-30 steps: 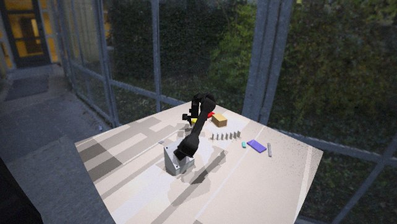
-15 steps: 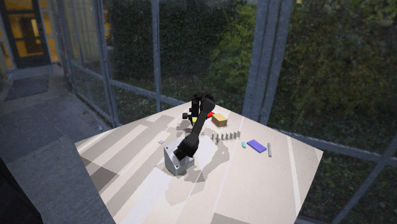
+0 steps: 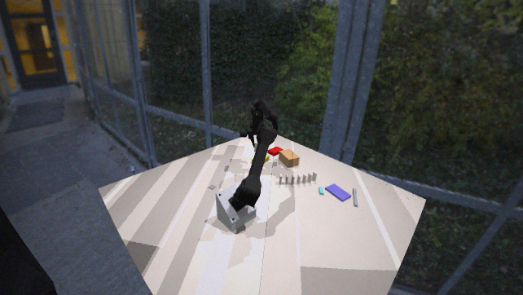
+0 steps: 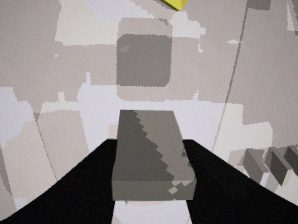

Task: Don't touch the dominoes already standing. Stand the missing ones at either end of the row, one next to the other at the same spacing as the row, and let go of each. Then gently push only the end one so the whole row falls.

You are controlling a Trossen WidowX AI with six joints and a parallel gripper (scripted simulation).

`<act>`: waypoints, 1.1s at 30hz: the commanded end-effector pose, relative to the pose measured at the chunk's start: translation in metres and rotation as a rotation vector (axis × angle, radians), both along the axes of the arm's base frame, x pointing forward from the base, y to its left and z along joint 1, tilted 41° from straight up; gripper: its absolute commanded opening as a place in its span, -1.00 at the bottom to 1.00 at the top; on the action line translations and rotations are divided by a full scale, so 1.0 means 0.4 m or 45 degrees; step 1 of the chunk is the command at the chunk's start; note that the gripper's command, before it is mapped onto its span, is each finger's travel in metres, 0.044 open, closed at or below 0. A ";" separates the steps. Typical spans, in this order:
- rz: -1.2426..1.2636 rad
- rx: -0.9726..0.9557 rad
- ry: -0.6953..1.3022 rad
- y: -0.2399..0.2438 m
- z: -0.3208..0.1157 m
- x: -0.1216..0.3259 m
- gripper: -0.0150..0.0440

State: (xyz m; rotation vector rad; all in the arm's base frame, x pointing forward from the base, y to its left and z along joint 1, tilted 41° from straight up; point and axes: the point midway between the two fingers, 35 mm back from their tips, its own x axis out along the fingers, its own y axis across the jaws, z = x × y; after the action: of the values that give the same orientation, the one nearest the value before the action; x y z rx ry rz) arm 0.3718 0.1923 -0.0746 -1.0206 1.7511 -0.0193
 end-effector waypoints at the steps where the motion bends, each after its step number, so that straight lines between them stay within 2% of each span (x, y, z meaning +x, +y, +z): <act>1: -0.246 -0.018 -0.194 -0.042 0.056 0.008 -0.13; 9: -1.135 -0.118 -0.933 -0.213 0.200 -0.023 -0.13; 15: -1.510 -0.163 -1.251 -0.289 0.250 -0.061 -0.13; 29: -1.521 -0.164 -1.260 -0.291 0.251 -0.062 -0.13; 33: -1.522 -0.163 -1.260 -0.312 0.224 -0.058 -0.13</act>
State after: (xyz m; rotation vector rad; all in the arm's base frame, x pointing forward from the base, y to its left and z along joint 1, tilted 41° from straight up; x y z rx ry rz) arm 0.3477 0.0753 0.0201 0.1390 1.1701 -1.1730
